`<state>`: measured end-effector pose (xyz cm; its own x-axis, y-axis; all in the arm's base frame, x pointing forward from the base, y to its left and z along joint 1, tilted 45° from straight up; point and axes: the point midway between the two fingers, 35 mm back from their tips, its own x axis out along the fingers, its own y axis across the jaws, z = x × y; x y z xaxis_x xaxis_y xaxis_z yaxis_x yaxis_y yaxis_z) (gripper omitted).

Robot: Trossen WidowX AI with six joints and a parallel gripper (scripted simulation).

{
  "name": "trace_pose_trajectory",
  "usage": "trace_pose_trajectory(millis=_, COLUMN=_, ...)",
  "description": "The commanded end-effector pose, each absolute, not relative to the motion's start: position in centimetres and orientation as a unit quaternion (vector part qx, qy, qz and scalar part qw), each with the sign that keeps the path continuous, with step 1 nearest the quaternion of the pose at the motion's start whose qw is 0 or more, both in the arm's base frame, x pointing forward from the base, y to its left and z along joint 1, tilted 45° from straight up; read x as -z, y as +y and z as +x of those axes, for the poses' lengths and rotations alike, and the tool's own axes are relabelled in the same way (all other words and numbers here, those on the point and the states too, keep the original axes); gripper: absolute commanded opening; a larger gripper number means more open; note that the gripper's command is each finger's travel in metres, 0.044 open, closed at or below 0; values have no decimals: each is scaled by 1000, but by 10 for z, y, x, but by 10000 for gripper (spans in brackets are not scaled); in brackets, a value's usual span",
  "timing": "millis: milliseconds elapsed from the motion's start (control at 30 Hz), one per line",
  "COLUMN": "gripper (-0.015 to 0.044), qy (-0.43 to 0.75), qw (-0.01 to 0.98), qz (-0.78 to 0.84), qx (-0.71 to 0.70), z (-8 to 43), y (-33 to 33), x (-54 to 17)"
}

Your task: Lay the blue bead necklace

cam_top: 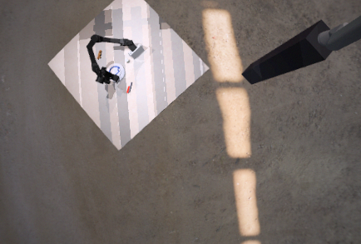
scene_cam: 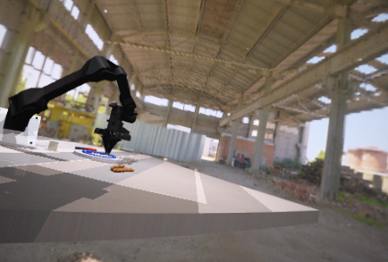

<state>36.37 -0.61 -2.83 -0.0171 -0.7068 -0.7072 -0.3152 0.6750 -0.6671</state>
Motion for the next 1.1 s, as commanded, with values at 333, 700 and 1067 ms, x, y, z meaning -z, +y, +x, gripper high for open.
trace_pose_trajectory(millis=333, gripper=0, qy=693, qw=598, qz=-368, qx=165, z=367, y=3, x=38)
trace_pose_trajectory(millis=700, gripper=158, qy=692, qw=599, qz=-367, qx=167, z=368, y=0, x=40)
trace_pose_trajectory(millis=1067, gripper=440, qy=693, qw=597, qz=-367, qx=166, z=367, y=1, x=39)
